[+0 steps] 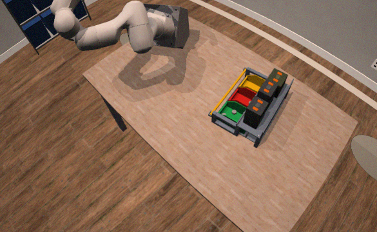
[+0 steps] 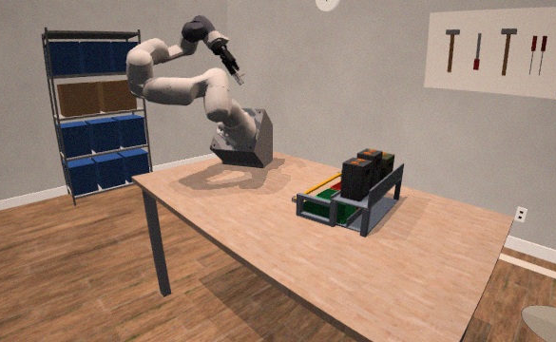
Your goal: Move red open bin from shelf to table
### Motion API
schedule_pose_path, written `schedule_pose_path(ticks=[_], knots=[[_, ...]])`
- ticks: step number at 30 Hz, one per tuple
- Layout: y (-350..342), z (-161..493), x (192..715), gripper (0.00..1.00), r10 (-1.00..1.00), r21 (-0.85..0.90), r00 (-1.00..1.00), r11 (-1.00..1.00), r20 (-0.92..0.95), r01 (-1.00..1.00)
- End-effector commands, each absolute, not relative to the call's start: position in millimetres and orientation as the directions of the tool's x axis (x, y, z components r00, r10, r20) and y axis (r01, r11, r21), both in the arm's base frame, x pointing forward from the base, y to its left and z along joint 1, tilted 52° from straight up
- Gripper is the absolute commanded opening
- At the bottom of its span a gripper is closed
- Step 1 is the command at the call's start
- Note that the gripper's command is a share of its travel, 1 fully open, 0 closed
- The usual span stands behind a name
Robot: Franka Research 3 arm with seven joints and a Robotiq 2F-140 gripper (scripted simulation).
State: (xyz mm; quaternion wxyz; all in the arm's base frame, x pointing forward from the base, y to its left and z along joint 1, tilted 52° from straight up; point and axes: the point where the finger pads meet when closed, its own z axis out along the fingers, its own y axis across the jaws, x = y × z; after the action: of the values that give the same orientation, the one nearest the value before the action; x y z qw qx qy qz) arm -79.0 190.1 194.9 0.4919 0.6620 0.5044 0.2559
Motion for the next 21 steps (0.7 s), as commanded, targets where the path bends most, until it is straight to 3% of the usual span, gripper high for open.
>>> schedule_pose_path(ticks=[1,10,15,21], knots=[[192.4,192.3,-78.1,0.57,0.912,0.877,0.336,0.051,-0.236,0.477],[192.4,192.3,-78.1,0.57,0.912,0.877,0.336,0.051,-0.236,0.477],[192.7,192.2,-77.9,0.57,0.857,0.745,0.323,0.101,-0.403,0.66],[192.7,192.2,-77.9,0.57,0.857,0.745,0.323,0.101,-0.403,0.66]])
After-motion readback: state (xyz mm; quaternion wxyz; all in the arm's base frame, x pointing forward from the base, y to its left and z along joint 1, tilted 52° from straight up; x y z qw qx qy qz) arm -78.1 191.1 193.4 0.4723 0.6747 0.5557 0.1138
